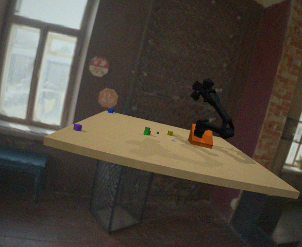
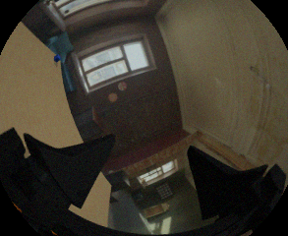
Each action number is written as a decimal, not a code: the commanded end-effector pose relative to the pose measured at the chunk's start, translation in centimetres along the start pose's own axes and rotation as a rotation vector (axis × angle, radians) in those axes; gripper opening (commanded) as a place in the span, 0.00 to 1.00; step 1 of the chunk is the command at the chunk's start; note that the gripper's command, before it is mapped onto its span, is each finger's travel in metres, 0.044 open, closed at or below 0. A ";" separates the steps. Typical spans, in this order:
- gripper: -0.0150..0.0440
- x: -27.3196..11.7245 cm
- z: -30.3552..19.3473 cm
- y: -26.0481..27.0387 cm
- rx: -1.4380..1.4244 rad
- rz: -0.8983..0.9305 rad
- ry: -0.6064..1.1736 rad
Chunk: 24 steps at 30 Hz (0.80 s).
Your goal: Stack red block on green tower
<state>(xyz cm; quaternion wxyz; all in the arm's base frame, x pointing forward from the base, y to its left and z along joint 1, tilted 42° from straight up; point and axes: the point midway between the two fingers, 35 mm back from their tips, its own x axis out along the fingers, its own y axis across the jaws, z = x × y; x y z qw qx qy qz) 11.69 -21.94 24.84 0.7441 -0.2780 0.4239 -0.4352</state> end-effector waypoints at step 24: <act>1.00 0.4 10.8 14.3 -0.537 0.734 -0.277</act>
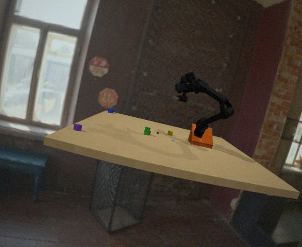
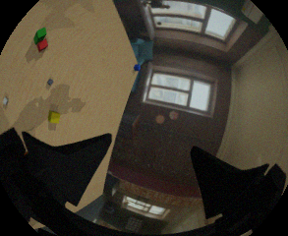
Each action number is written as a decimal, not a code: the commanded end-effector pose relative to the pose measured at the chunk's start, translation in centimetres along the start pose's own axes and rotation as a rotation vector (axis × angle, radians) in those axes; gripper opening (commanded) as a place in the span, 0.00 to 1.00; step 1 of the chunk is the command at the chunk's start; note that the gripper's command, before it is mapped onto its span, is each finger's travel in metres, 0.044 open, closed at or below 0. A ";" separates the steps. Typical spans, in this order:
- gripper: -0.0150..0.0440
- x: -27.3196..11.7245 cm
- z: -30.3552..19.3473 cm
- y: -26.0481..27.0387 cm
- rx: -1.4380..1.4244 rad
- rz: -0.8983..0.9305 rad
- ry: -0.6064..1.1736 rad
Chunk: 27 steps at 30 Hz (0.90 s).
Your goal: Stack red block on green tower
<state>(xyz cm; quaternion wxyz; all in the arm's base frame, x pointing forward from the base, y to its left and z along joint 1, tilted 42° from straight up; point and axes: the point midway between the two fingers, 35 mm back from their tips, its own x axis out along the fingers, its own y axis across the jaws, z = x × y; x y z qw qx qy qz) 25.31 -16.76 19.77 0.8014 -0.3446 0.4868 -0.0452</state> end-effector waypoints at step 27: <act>1.00 5.4 15.0 16.7 -0.473 0.962 -0.359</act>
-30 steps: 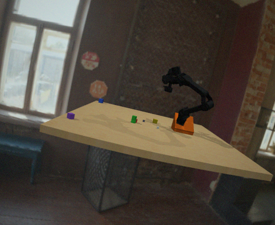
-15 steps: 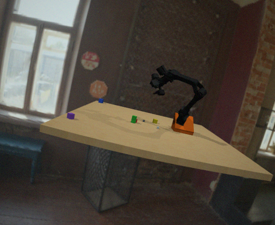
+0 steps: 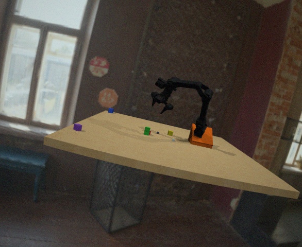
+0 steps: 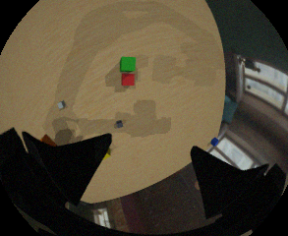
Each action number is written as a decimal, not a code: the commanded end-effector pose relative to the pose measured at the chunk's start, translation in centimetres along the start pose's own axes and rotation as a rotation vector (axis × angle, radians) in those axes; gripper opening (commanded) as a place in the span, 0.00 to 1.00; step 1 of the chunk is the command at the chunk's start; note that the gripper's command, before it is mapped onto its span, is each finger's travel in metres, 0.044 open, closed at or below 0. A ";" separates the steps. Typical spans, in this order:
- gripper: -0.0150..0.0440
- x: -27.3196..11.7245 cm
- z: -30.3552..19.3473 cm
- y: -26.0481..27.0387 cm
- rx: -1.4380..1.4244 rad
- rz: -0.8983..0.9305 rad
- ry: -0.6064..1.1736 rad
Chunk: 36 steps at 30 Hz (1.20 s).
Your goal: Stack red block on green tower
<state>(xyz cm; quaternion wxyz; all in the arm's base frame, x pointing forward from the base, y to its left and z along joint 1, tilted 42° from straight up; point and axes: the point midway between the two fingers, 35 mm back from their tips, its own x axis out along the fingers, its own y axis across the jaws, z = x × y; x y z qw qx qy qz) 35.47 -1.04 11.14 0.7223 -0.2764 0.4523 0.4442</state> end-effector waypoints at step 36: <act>1.00 12.2 6.6 4.8 -0.106 0.405 -0.175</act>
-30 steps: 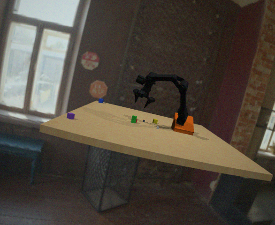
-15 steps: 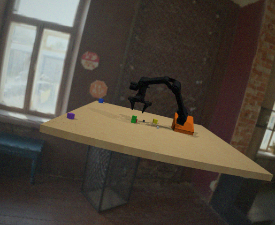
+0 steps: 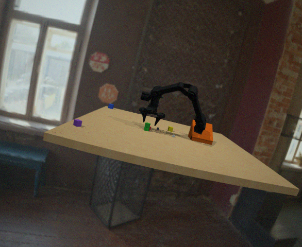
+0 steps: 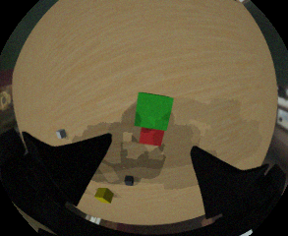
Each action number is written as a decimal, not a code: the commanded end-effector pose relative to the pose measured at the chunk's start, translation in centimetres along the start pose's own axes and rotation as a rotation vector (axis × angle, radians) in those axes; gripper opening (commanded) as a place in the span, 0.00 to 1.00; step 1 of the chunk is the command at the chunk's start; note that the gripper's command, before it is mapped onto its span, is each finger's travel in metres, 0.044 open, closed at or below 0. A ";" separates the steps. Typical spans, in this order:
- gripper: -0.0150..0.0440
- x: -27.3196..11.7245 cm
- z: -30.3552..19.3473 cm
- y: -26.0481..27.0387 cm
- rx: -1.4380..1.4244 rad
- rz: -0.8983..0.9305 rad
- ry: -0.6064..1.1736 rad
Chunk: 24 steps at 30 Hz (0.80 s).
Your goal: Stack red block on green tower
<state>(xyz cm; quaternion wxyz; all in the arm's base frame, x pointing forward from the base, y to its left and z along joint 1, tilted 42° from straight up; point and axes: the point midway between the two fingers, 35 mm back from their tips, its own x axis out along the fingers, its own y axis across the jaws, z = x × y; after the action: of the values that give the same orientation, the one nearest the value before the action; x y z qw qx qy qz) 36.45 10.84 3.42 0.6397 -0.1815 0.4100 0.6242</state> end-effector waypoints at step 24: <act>1.00 3.7 0.0 0.1 0.004 0.006 -0.005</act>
<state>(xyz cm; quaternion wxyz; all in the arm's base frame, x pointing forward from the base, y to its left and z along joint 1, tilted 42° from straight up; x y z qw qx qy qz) 36.04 13.02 0.87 0.6398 -0.1809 0.4098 0.6245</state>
